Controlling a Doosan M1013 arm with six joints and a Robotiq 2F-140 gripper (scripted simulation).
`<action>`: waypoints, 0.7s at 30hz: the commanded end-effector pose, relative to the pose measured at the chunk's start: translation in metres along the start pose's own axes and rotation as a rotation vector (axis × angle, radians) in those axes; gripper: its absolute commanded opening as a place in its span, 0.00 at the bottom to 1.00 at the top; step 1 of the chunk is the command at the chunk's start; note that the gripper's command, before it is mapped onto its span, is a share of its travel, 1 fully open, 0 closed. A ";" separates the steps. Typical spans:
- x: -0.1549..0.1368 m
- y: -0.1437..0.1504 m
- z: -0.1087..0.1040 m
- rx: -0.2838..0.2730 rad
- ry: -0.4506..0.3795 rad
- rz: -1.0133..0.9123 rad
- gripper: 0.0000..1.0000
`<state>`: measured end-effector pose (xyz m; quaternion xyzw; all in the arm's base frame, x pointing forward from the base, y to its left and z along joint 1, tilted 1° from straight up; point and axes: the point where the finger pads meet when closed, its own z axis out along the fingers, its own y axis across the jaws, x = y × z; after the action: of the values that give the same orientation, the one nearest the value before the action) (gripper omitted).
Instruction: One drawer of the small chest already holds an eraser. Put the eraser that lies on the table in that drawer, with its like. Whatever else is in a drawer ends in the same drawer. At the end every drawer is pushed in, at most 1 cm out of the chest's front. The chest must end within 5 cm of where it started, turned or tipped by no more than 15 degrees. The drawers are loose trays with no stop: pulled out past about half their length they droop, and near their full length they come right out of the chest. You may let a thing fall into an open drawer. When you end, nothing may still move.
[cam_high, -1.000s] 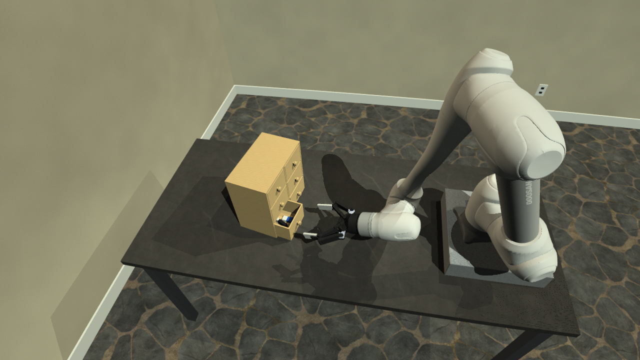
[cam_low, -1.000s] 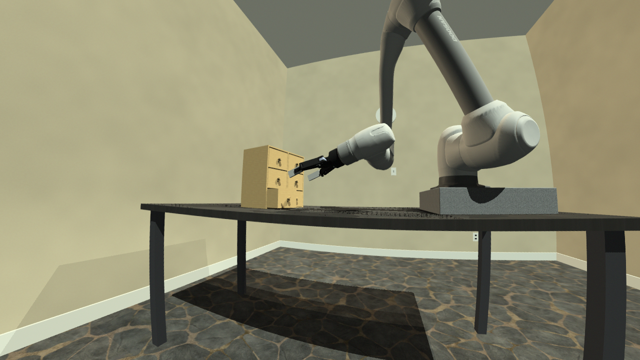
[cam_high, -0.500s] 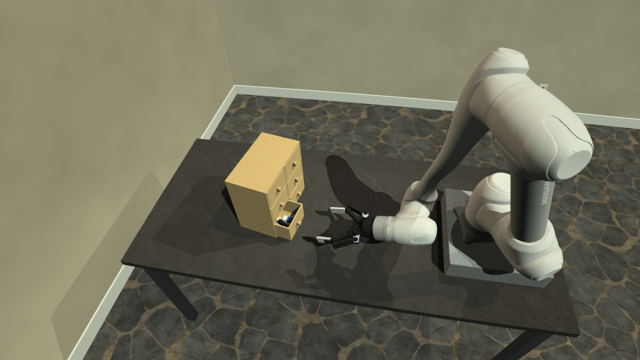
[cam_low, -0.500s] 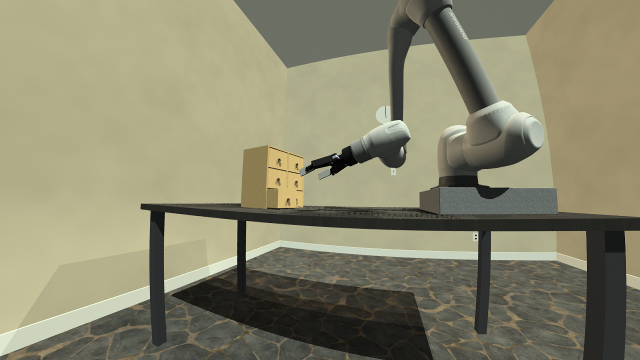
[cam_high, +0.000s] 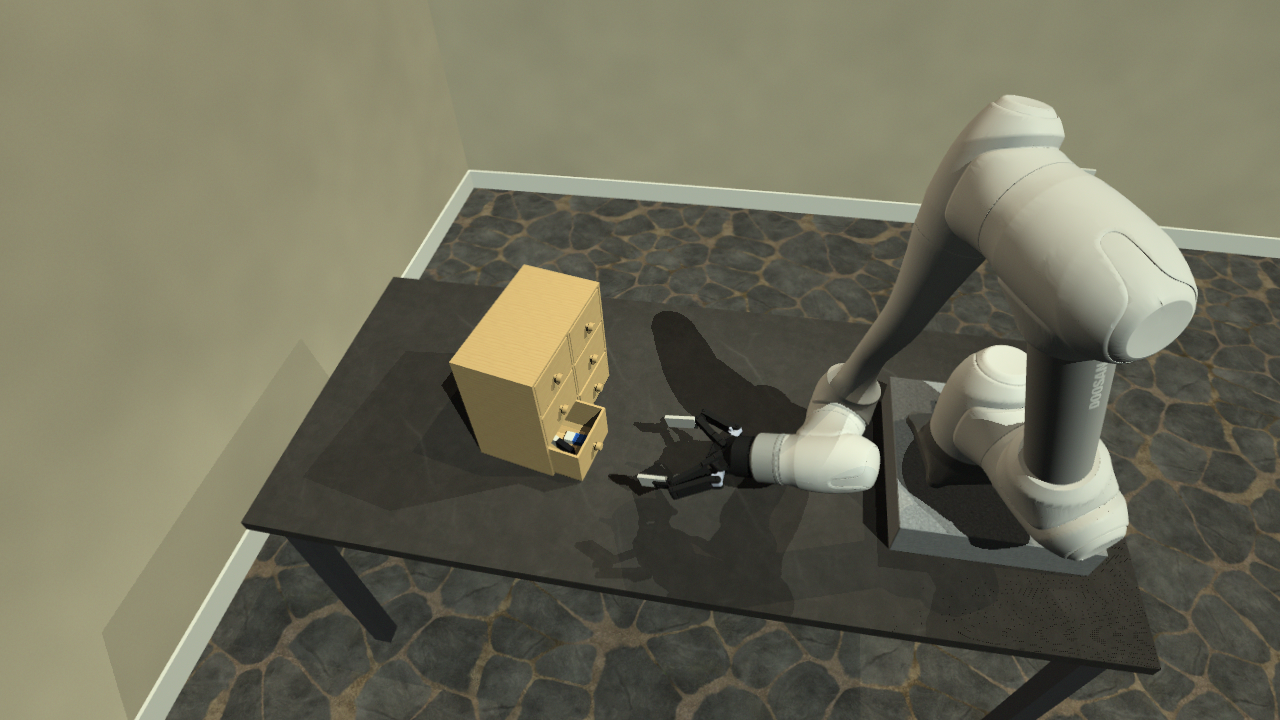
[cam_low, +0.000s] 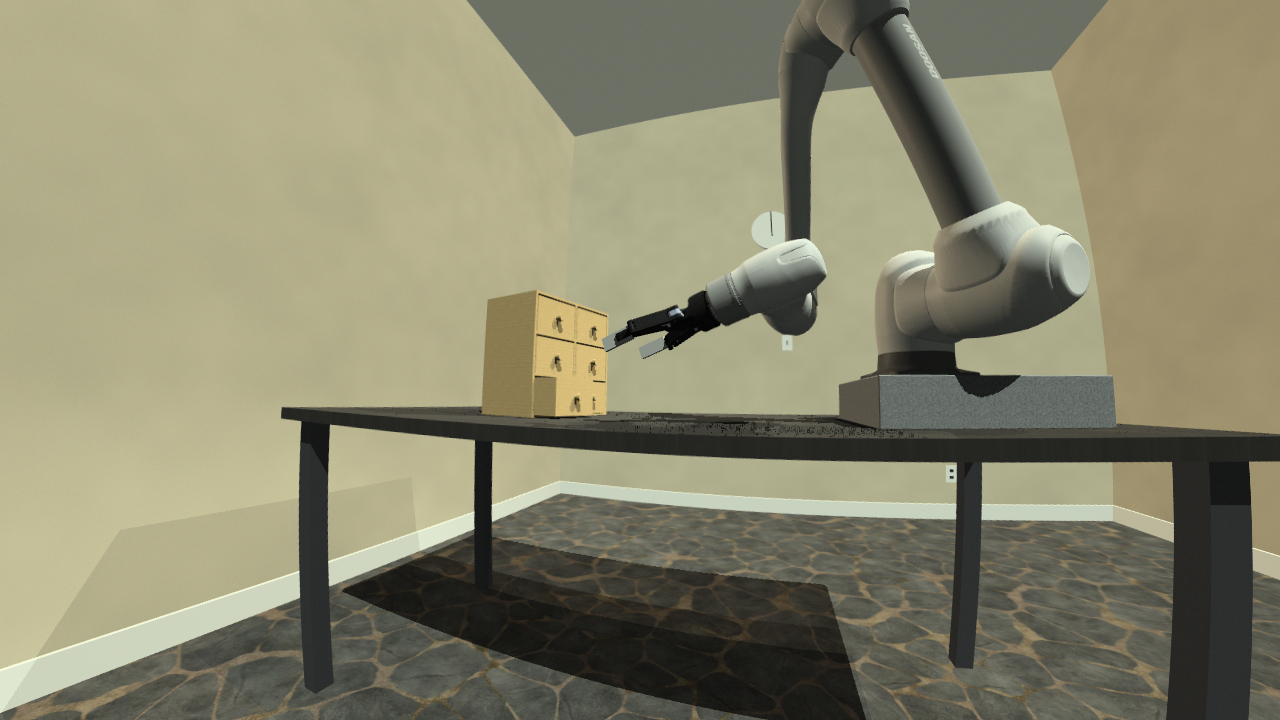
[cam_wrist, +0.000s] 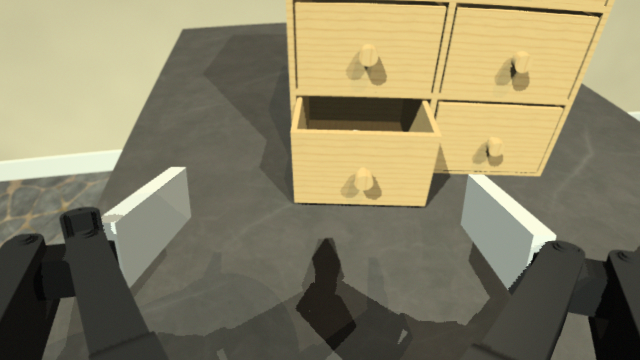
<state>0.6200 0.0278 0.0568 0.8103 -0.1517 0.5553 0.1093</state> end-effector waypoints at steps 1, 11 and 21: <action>0.000 0.002 -0.003 -0.003 0.000 0.003 1.00; 0.001 0.002 -0.003 -0.003 -0.037 0.003 1.00; 0.004 0.002 -0.004 -0.003 -0.127 0.003 1.00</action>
<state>0.6147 0.0288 0.0595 0.8348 -0.1555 0.5183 0.1014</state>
